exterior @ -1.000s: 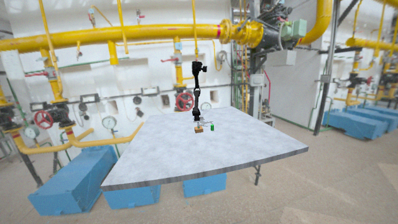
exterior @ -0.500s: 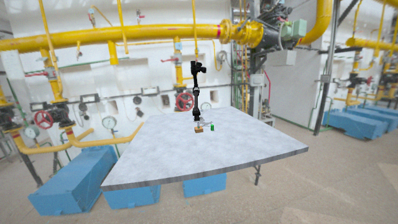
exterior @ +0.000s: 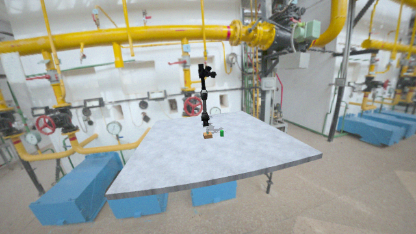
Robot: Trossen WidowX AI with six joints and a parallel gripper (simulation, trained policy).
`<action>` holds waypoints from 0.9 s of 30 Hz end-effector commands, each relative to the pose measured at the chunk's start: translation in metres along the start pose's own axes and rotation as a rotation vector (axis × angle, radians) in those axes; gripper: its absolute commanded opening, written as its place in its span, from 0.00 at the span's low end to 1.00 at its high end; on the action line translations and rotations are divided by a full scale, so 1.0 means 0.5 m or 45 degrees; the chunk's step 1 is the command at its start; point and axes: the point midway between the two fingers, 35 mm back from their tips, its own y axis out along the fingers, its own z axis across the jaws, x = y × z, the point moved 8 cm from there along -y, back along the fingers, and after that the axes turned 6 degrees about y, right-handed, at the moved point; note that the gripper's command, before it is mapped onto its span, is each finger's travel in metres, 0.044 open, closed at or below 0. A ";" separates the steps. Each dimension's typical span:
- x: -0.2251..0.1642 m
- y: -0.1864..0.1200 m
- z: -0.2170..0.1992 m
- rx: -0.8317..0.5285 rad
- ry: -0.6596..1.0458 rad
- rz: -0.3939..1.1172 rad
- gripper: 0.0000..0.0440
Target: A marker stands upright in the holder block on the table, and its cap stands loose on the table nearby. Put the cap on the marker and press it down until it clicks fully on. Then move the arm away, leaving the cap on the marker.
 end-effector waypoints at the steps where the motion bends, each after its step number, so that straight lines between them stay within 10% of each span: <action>1: -0.013 0.024 -0.019 0.042 0.019 0.064 0.60; 27: -0.078 0.157 -0.107 0.224 0.085 0.375 0.70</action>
